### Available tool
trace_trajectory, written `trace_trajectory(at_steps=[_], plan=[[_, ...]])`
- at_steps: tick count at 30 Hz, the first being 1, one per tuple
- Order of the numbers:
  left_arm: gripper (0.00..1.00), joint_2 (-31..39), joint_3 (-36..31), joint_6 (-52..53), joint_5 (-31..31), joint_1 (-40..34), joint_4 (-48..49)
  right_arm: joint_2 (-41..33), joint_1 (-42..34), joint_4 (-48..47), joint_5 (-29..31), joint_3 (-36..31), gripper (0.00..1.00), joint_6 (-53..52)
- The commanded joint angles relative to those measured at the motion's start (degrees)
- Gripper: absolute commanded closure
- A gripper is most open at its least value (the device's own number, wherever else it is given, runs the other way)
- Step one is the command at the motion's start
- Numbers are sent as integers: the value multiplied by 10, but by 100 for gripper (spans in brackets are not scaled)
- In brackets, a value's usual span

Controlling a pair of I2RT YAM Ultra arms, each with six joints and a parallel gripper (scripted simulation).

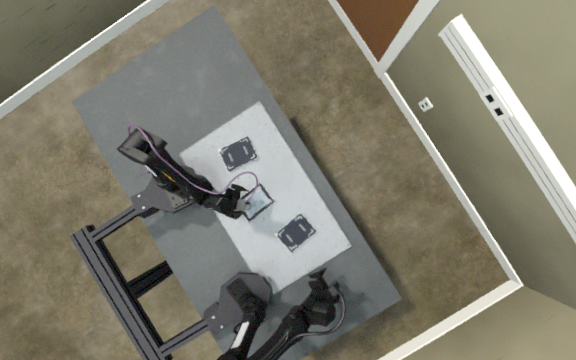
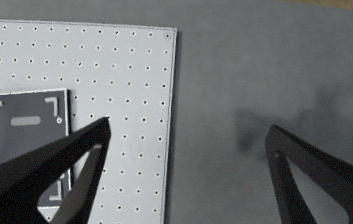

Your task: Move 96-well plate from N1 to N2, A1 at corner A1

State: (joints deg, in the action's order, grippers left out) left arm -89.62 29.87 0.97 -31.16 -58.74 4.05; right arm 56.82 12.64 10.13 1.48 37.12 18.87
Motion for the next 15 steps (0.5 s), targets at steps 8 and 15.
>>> trace_trajectory(at_steps=[8,15], plan=[[0,-3,-3,-3,-5,-12,18,27,85,-35,-108,35,0,35],[0,-3,-3,-10,-8,-11,8,23,82,-33,-106,35,0,32]])
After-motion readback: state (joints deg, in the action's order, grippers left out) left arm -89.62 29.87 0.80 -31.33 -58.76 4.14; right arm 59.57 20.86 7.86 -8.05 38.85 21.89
